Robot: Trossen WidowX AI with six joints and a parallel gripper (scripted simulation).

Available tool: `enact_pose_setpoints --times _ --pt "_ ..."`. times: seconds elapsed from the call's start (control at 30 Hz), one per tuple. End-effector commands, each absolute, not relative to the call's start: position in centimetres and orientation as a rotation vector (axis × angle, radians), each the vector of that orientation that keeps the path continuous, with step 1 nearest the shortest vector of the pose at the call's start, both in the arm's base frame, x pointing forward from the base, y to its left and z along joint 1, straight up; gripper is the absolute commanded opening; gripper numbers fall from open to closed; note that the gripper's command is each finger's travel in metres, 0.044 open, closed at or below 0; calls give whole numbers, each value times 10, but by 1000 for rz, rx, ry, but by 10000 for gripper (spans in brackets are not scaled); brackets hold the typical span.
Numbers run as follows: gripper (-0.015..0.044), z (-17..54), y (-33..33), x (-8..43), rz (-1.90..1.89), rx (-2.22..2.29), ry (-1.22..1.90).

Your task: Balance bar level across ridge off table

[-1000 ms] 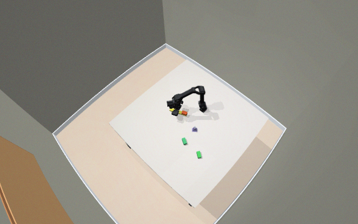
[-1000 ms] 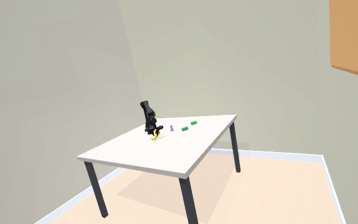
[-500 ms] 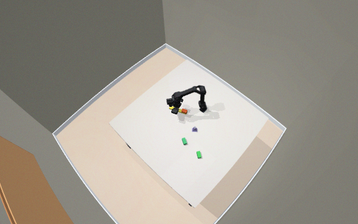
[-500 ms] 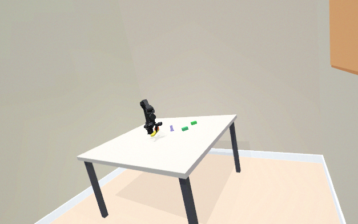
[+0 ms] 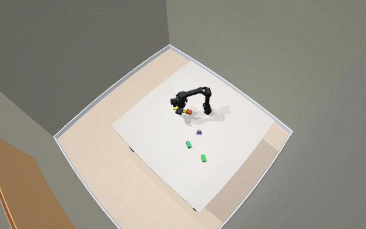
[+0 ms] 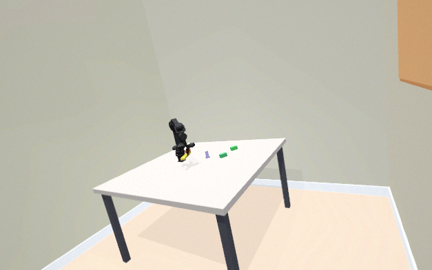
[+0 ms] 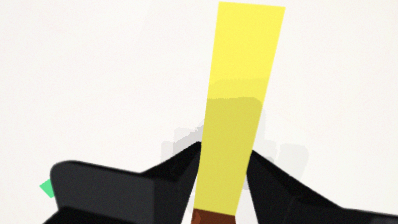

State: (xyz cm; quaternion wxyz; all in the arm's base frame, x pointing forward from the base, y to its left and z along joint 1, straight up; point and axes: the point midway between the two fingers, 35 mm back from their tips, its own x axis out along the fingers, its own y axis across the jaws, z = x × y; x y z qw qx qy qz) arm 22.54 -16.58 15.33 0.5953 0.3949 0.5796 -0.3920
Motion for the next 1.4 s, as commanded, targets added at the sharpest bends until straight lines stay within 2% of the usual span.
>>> enact_pose_setpoints --times 0.0,1.37 --pt "0 161 -165 224 -917 915 1341" --pt "0 163 -14 275 -753 770 1409"
